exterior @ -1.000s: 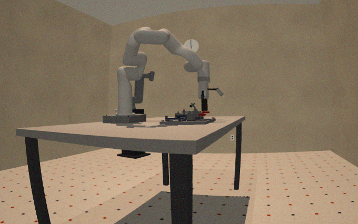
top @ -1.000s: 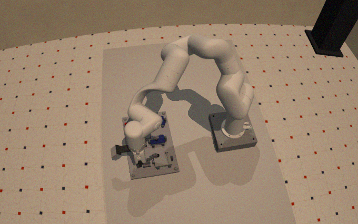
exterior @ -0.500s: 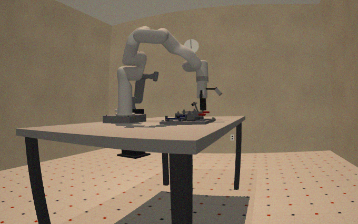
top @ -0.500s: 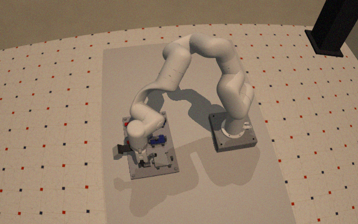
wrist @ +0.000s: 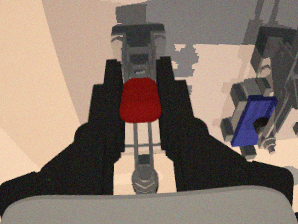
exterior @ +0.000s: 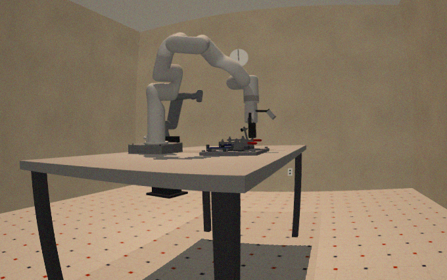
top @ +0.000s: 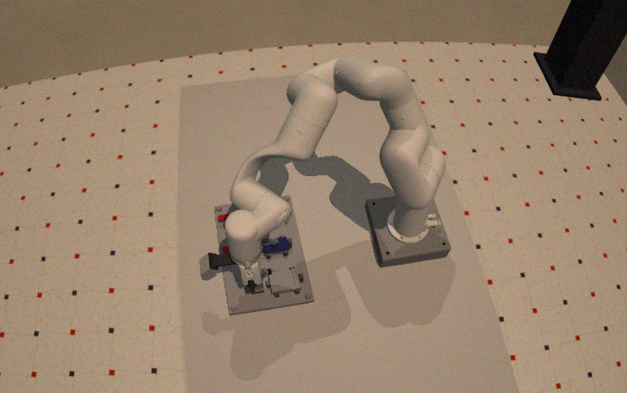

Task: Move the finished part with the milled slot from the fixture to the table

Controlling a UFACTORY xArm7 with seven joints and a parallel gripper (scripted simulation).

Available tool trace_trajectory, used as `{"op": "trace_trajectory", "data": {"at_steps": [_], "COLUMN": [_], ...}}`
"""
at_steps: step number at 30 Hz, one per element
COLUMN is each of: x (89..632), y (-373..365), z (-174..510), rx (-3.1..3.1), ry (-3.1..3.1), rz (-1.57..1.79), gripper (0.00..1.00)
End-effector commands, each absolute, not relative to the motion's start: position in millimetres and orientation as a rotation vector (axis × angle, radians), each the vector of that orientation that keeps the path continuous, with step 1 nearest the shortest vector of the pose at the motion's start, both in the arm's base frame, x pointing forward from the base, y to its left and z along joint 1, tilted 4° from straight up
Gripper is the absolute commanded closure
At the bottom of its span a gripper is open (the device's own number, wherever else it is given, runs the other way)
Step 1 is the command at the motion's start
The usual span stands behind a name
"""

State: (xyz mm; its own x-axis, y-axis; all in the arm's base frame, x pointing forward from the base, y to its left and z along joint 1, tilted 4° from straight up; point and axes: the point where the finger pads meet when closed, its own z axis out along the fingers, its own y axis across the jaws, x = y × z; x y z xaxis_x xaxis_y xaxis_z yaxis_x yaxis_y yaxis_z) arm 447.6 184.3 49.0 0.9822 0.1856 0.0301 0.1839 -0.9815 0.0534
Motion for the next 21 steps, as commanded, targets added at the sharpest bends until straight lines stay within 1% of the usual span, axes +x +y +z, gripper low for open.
{"op": "trace_trajectory", "data": {"at_steps": [1, 21], "x": [445.9, 443.5], "y": [184.7, 184.2], "z": [49.5, 49.4], "rx": [3.078, 3.078], "ry": [0.289, 0.289], "rz": [0.055, 0.055], "gripper": [1.0, 1.0]}}
